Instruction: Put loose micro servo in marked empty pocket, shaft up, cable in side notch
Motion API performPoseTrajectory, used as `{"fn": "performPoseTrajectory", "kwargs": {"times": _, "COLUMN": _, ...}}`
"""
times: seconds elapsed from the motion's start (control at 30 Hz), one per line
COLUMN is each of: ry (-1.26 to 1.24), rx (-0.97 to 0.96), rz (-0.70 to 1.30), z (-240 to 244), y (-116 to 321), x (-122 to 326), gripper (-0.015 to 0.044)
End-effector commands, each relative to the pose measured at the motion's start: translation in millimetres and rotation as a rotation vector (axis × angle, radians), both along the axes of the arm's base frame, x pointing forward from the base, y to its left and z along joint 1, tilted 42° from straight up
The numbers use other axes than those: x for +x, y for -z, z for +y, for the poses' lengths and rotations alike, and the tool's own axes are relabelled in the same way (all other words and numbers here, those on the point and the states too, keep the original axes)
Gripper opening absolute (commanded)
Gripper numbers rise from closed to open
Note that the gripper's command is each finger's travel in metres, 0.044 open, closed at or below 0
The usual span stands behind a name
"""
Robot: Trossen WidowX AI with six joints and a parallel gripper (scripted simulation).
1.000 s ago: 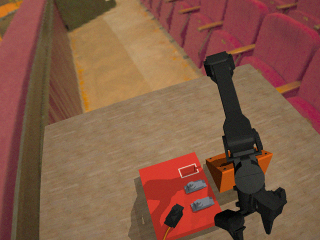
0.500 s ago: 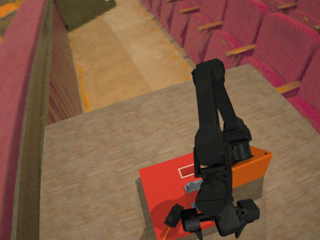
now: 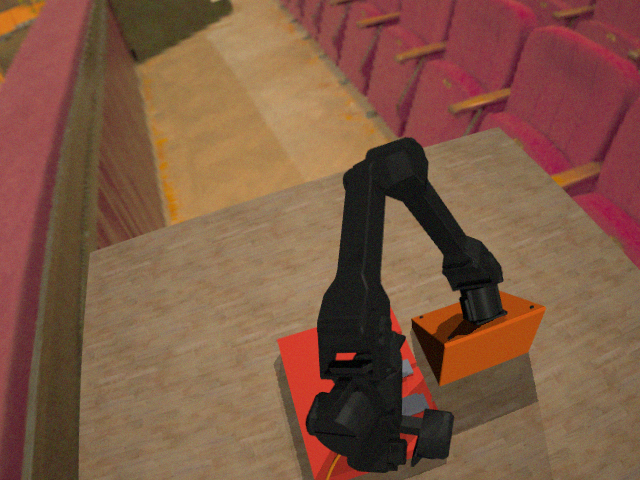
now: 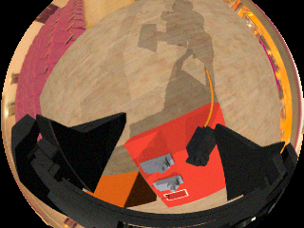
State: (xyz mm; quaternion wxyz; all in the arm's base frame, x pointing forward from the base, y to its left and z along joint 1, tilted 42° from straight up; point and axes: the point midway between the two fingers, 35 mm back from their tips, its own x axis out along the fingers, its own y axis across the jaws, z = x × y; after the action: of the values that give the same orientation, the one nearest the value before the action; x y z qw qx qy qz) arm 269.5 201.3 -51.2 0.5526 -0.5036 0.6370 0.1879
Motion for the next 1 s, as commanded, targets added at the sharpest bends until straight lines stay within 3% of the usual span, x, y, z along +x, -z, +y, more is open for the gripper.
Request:
{"fn": "performPoseTrajectory", "kwargs": {"times": 0.0, "ry": 0.09, "rx": -0.056, "rz": -0.029, "z": -15.5, "y": -5.7, "x": 13.6, "gripper": 0.044}}
{"fn": "performPoseTrajectory", "kwargs": {"times": 0.33, "ry": 0.325, "rx": -0.231, "rz": -0.091, "z": -67.9, "y": -23.2, "x": 44.5, "gripper": 0.044}}
{"fn": "performPoseTrajectory", "kwargs": {"times": 0.97, "ry": 0.329, "rx": -0.235, "rz": -0.093, "z": -91.7, "y": 1.6, "x": 46.3, "gripper": 0.044}}
